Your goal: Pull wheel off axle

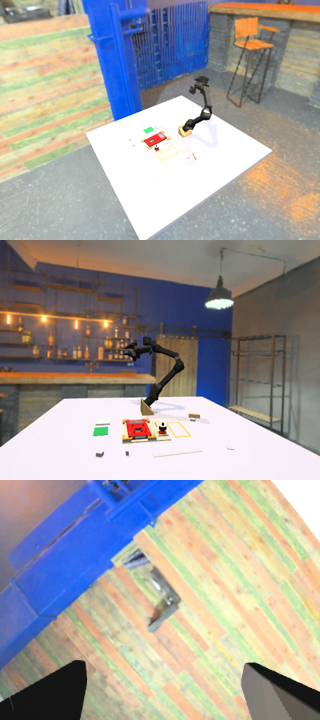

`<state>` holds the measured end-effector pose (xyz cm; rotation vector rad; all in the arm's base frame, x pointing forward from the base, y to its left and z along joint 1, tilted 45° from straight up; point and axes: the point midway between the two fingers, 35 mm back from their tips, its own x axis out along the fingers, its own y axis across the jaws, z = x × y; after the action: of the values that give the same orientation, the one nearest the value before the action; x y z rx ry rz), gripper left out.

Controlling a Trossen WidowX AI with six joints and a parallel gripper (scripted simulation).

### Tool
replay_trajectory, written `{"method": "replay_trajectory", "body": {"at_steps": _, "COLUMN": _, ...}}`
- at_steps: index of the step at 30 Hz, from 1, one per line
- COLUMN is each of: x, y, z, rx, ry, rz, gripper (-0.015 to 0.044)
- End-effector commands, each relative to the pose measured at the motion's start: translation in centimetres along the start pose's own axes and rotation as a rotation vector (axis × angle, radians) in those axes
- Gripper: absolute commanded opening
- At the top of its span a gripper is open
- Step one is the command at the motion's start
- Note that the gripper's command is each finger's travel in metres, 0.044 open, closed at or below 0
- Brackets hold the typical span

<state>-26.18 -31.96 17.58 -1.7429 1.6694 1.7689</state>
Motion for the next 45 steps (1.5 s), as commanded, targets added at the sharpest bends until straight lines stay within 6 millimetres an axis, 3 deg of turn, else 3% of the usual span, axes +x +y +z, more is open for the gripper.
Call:
{"method": "replay_trajectory", "body": {"at_steps": 1, "x": 1.0, "y": -2.2, "z": -3.6, "rx": -0.176, "ry": 0.068, "rz": -0.078, "gripper": 0.03}}
{"method": "replay_trajectory", "body": {"at_steps": 4, "x": 1.4, "y": -4.5, "z": -6.8, "rx": -0.343, "ry": 0.133, "rz": -0.146, "gripper": 0.03}}
{"method": "replay_trajectory", "body": {"at_steps": 11, "x": 1.3, "y": -12.0, "z": -14.7, "rx": -0.803, "ry": 0.336, "rz": -0.311, "gripper": 0.03}}
{"method": "replay_trajectory", "body": {"at_steps": 16, "x": -0.1, "y": -18.3, "z": -19.2, "rx": -1.133, "ry": 0.504, "rz": -0.41, "gripper": 0.03}}
{"method": "replay_trajectory", "body": {"at_steps": 21, "x": -2.4, "y": -24.7, "z": -22.5, "rx": -1.455, "ry": 0.694, "rz": -0.491, "gripper": 0.03}}
{"method": "replay_trajectory", "body": {"at_steps": 30, "x": -7.8, "y": -36.6, "z": -25.7, "rx": -2.018, "ry": 1.088, "rz": -0.572, "gripper": 0.03}}
{"method": "replay_trajectory", "body": {"at_steps": 39, "x": -15.4, "y": -48.0, "z": -24.3, "rx": -2.504, "ry": 1.681, "rz": -0.635, "gripper": 0.03}}
{"method": "replay_trajectory", "body": {"at_steps": 40, "x": -16.3, "y": -49.1, "z": -23.9, "rx": 2.515, "ry": -1.74, "rz": 0.631, "gripper": 0.03}}
{"method": "replay_trajectory", "body": {"at_steps": 45, "x": -21.1, "y": -54.5, "z": -20.9, "rx": 2.091, "ry": -1.704, "rz": 0.499, "gripper": 0.03}}
